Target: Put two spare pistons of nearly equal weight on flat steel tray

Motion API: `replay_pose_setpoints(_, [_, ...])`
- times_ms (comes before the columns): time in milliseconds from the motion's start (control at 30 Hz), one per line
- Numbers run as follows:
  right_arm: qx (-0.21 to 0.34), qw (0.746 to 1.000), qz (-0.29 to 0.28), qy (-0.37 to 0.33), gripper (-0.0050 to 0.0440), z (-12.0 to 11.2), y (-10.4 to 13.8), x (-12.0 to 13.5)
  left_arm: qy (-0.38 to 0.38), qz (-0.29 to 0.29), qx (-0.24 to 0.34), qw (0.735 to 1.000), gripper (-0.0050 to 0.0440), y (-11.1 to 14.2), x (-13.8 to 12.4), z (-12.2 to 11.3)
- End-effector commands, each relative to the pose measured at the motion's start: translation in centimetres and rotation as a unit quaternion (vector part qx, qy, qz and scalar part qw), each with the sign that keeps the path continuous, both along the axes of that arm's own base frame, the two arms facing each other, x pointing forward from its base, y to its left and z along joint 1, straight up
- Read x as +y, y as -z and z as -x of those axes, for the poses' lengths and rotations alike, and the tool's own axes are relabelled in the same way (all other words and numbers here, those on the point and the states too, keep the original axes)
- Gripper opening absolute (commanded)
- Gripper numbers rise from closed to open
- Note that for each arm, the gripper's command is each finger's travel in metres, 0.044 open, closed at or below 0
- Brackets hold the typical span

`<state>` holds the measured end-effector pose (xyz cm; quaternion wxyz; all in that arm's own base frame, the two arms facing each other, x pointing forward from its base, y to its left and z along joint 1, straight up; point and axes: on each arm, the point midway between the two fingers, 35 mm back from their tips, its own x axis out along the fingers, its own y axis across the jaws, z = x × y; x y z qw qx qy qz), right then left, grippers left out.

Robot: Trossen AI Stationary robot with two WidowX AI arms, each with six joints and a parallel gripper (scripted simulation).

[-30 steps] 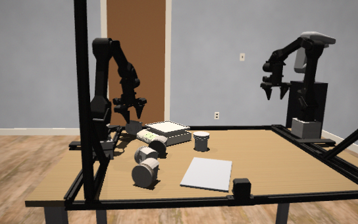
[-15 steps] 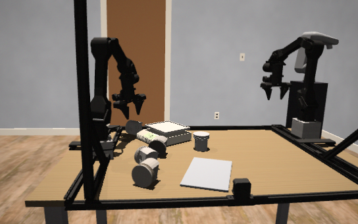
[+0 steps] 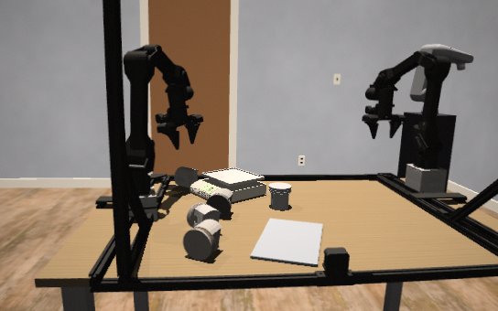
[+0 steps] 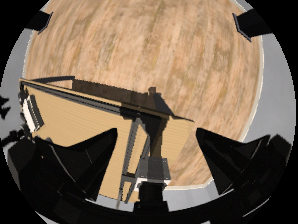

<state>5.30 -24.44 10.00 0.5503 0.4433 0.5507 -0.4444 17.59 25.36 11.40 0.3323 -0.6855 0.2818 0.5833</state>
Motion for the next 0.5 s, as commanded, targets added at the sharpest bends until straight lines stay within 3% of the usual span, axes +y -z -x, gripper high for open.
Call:
replay_pose_setpoints(0, [-0.001, 1.0, 0.0, 0.0, 0.044, -0.02, 0.0, 0.01, 0.001, -0.005, -0.006, 1.0, 0.0378, -1.69, 0.11, -0.13])
replay_pose_setpoints(167, [-0.001, 1.0, 0.0, 0.0, 0.044, -0.02, 0.0, 0.01, 0.002, -0.006, -0.006, 1.0, 0.0378, -1.85, 0.1, -0.13])
replay_pose_setpoints(467, [-0.001, 1.0, 0.0, 0.0, 0.044, -0.02, 0.0, 0.01, 0.12, -0.015, 0.008, 0.993, 0.0378, -1.85, 0.1, -0.13])
